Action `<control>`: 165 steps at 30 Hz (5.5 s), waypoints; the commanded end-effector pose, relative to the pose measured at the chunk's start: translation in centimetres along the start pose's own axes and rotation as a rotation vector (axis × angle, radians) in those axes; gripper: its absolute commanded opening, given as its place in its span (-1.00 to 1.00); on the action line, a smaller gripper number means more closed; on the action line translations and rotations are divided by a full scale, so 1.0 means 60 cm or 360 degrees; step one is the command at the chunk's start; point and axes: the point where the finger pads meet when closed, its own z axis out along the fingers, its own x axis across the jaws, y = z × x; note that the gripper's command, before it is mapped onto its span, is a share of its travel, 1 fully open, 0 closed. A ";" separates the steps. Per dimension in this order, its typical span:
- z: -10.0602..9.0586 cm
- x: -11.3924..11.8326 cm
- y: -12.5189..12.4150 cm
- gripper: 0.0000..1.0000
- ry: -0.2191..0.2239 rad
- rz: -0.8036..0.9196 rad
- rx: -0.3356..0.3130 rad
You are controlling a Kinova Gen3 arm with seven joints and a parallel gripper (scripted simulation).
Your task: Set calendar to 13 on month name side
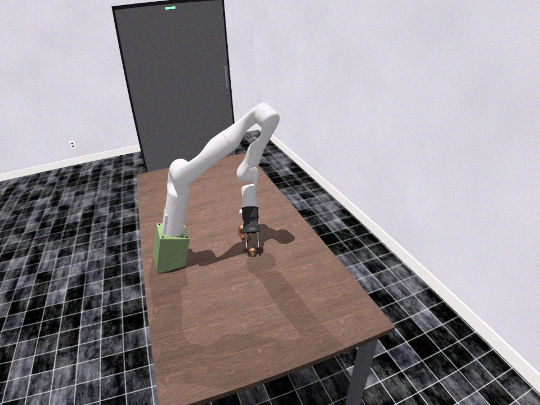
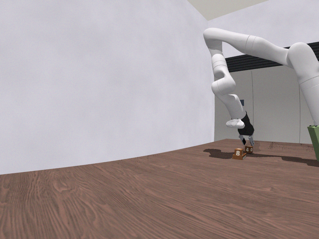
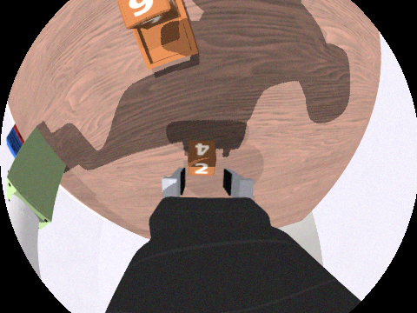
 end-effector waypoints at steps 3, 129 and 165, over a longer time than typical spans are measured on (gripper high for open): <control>0.014 -0.005 -0.011 0.80 -0.0009 -0.0010 -0.0006; -0.043 -0.005 0.044 0.20 -0.0009 -0.0010 -0.0006; -0.041 0.000 0.050 0.20 -0.0008 -0.0006 0.0318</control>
